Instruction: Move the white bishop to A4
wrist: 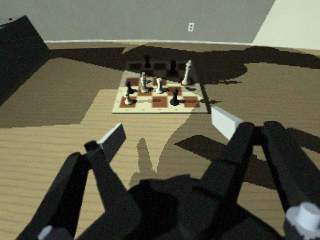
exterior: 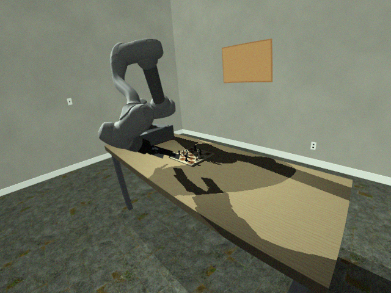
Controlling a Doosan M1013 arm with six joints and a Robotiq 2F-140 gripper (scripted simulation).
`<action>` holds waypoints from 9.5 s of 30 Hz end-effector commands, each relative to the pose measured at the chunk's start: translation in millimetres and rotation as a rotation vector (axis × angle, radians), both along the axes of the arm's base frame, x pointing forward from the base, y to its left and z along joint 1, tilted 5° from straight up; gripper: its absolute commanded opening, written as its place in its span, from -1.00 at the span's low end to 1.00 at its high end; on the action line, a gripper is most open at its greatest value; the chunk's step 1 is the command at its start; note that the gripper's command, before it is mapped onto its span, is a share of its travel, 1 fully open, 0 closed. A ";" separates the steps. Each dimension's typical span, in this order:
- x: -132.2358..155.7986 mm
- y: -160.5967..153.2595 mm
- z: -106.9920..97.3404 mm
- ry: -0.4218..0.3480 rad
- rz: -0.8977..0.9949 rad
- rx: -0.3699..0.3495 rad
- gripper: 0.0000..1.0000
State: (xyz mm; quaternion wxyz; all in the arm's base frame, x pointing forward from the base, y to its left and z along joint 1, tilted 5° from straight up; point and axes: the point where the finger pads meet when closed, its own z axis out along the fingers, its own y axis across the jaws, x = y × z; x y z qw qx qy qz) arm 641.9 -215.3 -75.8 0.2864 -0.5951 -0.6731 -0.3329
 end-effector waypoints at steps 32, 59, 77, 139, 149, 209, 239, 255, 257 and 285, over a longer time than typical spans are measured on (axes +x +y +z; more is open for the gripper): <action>1.8 0.2 24.6 0.000 0.003 0.003 1.00; -20.1 63.3 74.6 -0.143 0.344 -0.207 1.00; -41.4 142.8 94.8 -0.568 1.334 -0.591 1.00; -41.8 150.5 74.4 0.051 0.103 -0.932 -0.56; -41.8 150.5 74.4 0.051 0.103 -0.932 -0.56; -45.1 149.8 31.8 0.052 0.103 -0.932 -0.56; -45.8 149.7 22.5 0.052 0.103 -0.932 -0.56; -45.8 149.7 22.5 0.052 0.103 -0.932 -0.56; -45.8 149.7 22.5 0.052 0.103 -0.932 -0.56; -47.6 149.1 -1.2 0.052 0.103 -0.932 -0.56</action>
